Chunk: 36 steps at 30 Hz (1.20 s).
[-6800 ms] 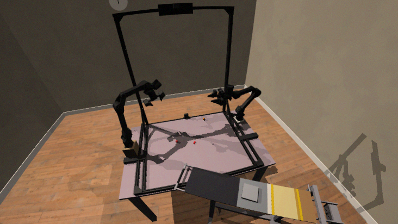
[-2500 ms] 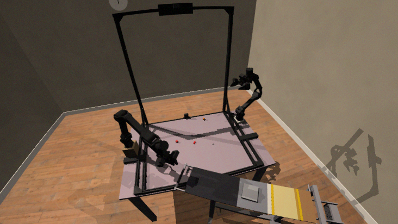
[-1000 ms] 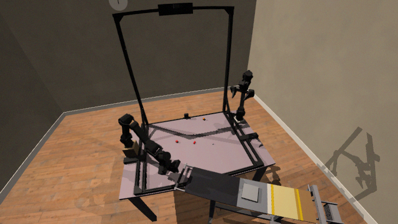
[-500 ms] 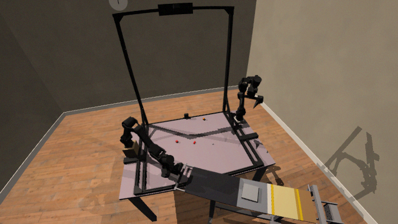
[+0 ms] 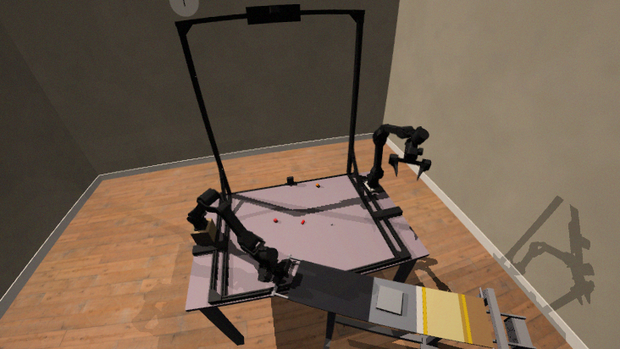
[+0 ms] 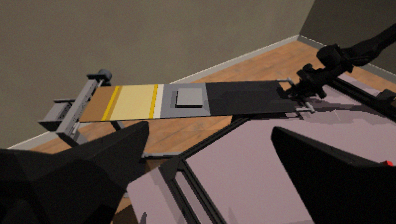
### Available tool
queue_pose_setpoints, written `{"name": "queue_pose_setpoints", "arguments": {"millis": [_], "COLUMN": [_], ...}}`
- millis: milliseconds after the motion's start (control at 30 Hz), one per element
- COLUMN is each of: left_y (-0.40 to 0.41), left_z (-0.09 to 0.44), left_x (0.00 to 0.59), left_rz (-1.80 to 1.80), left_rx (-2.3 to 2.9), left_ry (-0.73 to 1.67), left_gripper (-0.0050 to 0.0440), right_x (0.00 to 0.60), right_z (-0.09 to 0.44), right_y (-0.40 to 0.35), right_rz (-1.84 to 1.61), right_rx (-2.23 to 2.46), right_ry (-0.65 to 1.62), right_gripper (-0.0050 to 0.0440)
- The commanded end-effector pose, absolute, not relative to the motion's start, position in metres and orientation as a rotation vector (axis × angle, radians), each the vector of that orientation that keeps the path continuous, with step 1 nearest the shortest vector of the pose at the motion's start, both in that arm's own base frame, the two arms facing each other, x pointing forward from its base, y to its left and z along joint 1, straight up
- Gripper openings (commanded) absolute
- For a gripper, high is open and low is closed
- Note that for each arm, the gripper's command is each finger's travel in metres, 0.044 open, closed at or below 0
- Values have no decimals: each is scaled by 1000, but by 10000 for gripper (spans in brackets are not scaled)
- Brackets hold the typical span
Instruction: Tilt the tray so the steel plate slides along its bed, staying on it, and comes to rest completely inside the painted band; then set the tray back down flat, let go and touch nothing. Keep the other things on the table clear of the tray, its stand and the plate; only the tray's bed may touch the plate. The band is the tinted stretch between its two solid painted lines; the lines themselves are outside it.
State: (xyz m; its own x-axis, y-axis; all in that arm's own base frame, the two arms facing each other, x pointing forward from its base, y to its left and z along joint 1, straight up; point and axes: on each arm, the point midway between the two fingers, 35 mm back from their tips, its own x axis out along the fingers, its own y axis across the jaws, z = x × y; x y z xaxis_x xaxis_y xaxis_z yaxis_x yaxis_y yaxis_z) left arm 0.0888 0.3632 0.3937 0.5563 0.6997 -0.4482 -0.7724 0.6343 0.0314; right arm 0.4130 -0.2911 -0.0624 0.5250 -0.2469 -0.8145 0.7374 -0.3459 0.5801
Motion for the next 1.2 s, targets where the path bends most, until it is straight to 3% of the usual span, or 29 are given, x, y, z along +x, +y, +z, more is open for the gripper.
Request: {"name": "queue_pose_setpoints", "arguments": {"millis": [0,233,667,700,1167], "left_y": [377,408,408,408,408], "left_z": [392,378,378,378,378], "left_x": [73,25,25,25,25], "left_rz": [894,955,955,955,955], "left_rx": [-179,-225,-225,-225,-225], "left_ry": [440,426,426,426,426], "left_gripper": [440,440,440,440,440], "right_x": [415,415,415,415,415], "right_z": [-71,-71,-71,-71,-71], "right_y": [-292,-292,-292,-292,-292], "right_rz": [-1084,-1084,-1084,-1084,-1084], "right_rx": [1624,1624,1624,1624,1624], "right_ry": [431,431,431,431,431], "right_gripper": [150,150,150,0,0]}}
